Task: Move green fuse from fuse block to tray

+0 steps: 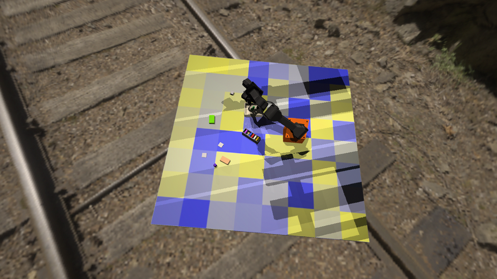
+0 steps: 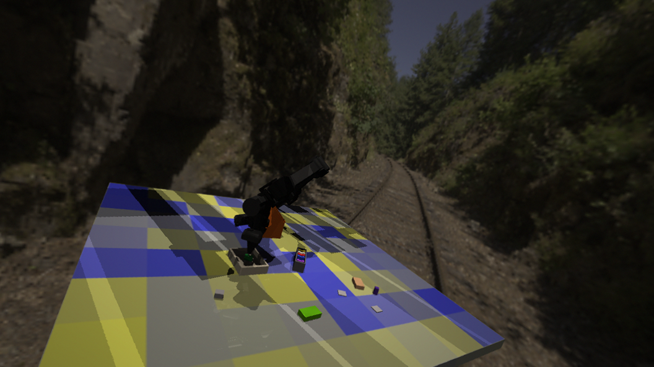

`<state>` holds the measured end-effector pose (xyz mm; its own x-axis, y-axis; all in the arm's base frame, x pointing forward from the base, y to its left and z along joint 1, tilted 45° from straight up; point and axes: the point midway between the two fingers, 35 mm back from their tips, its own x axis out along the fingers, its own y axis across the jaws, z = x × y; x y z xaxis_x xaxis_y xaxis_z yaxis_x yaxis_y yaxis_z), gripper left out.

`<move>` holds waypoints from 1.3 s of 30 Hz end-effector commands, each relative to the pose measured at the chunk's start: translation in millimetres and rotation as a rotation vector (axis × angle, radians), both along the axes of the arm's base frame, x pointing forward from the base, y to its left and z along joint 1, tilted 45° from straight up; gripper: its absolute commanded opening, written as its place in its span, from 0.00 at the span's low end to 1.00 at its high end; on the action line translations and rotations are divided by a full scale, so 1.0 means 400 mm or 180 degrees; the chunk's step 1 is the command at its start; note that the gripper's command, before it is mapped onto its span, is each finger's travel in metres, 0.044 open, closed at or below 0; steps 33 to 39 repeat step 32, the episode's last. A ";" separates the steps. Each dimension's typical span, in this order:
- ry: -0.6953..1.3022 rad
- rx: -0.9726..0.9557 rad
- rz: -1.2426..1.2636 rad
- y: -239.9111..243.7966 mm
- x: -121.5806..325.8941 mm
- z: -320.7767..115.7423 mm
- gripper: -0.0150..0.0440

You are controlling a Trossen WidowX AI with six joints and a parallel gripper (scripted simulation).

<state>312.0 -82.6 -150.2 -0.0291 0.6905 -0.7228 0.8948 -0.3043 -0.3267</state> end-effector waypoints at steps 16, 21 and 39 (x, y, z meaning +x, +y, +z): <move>0.0013 0.0008 -0.0030 -0.064 0.001 0.066 0.81; 0.0013 0.0008 -0.0030 -0.064 0.001 0.066 0.81; 0.0013 0.0008 -0.0030 -0.064 0.001 0.066 0.81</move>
